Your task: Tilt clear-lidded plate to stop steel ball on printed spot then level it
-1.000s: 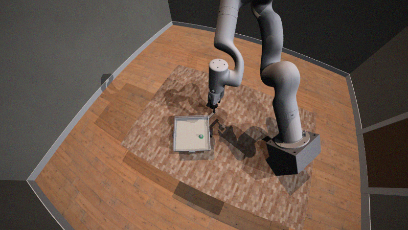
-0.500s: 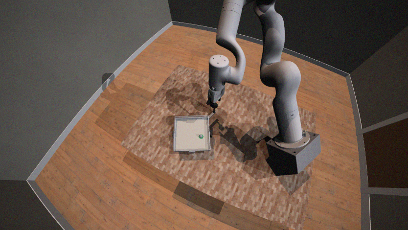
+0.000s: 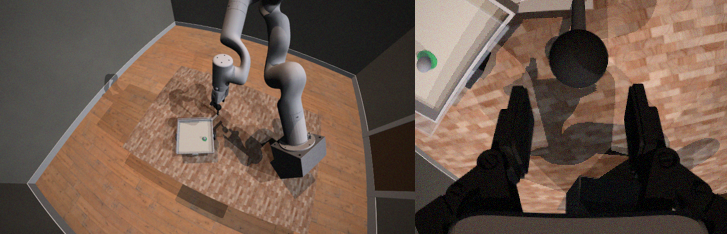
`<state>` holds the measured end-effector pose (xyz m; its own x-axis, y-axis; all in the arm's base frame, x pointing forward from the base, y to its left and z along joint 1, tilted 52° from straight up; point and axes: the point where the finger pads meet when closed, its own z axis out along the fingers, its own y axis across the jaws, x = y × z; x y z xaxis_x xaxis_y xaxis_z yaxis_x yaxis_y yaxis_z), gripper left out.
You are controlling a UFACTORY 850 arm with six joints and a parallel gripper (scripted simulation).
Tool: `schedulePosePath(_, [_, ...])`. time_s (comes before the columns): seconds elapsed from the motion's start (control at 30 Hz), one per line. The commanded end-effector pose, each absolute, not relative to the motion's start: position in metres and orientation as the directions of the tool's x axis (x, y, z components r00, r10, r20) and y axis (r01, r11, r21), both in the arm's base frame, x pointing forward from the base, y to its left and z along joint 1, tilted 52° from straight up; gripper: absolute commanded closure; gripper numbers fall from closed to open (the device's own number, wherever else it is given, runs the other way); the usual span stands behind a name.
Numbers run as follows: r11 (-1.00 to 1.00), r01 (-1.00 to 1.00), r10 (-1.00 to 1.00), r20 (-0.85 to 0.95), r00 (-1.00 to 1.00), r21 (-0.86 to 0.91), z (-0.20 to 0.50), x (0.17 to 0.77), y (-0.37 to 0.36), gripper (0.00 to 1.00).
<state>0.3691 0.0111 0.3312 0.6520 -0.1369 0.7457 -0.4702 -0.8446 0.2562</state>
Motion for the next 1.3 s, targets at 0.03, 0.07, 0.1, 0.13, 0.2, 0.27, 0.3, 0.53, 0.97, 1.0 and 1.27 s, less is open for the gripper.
schedulePosePath(0.03, [-0.845, -0.470, -0.137, 0.746, 0.652, 0.256, 0.3316, 0.3692, 0.0114, 0.00])
schedulePosePath(0.07, [-0.845, -0.470, -0.137, 0.746, 0.652, 0.256, 0.3316, 0.3692, 0.0114, 0.00])
schedulePosePath(0.1, [-0.845, -0.470, -0.137, 0.746, 0.652, 0.256, 0.3316, 0.3692, 0.0114, 0.00])
schedulePosePath(0.13, [-0.845, -0.470, -0.137, 0.746, 0.652, 0.256, 0.3316, 0.3692, 0.0114, 0.00])
schedulePosePath(0.2, [-0.845, -0.470, -0.137, 0.746, 0.652, 0.256, 0.3316, 0.3692, 0.0114, 0.00])
schedulePosePath(0.27, [-0.845, -0.470, -0.137, 0.746, 0.652, 0.256, 0.3316, 0.3692, 0.0114, 0.00])
schedulePosePath(0.3, [-0.845, -0.470, -0.137, 0.746, 0.652, 0.256, 0.3316, 0.3692, 0.0114, 0.00])
schedulePosePath(0.53, [-0.845, -0.470, -0.137, 0.746, 0.652, 0.256, 0.3316, 0.3692, 0.0114, 0.00])
schedulePosePath(0.97, [-0.845, -0.470, -0.137, 0.746, 0.652, 0.256, 0.3316, 0.3692, 0.0114, 0.00])
schedulePosePath(1.0, [-0.845, -0.470, -0.137, 0.746, 0.652, 0.256, 0.3316, 0.3692, 0.0114, 0.00])
schedulePosePath(1.27, [-0.845, -0.470, -0.137, 0.746, 0.652, 0.256, 0.3316, 0.3692, 0.0114, 0.00])
